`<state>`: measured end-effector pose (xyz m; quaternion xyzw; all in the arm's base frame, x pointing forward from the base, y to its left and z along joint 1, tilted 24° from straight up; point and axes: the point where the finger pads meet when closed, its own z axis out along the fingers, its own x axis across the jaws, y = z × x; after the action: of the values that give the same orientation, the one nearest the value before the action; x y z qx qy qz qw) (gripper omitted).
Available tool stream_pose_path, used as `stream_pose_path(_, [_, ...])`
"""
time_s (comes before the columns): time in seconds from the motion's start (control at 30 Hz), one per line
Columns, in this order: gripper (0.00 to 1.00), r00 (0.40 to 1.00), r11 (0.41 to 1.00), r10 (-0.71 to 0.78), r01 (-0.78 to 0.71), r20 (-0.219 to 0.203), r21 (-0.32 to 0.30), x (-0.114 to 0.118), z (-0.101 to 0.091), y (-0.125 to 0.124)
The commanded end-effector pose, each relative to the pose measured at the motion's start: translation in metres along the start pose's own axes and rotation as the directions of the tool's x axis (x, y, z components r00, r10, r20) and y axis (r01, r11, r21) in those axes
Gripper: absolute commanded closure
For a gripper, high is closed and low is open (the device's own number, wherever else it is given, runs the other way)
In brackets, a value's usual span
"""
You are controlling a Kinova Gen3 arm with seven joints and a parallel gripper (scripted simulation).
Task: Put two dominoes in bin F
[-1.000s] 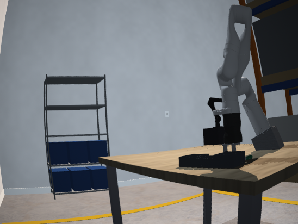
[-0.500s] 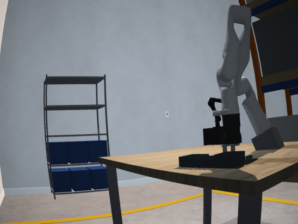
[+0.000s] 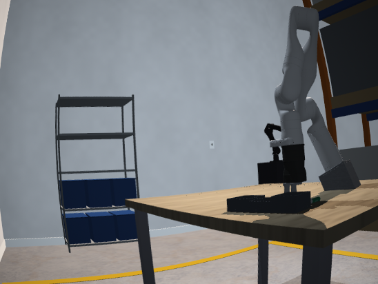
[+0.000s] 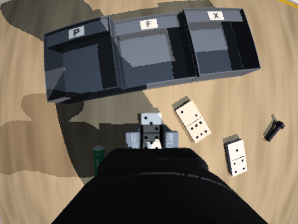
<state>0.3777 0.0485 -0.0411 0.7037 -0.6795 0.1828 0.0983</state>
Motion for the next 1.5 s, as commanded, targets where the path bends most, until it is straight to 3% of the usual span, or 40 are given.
stream_pose_path(0.0, [0.51, 1.000, 1.000, 0.001, -0.001, 0.002, 0.003, -0.001, 0.000, -0.002])
stream_pose_path(0.5, [0.51, 1.000, 1.000, 0.001, -0.001, 0.002, 0.003, -0.001, 0.000, -0.002])
stream_pose_path(1.17, [0.51, 1.000, 1.000, 0.002, -0.002, 0.004, 0.002, -0.002, -0.062, -0.002])
stream_pose_path(1.47, [0.51, 1.000, 1.000, 0.000, 0.000, 0.002, 0.003, -0.001, -0.060, -0.002])
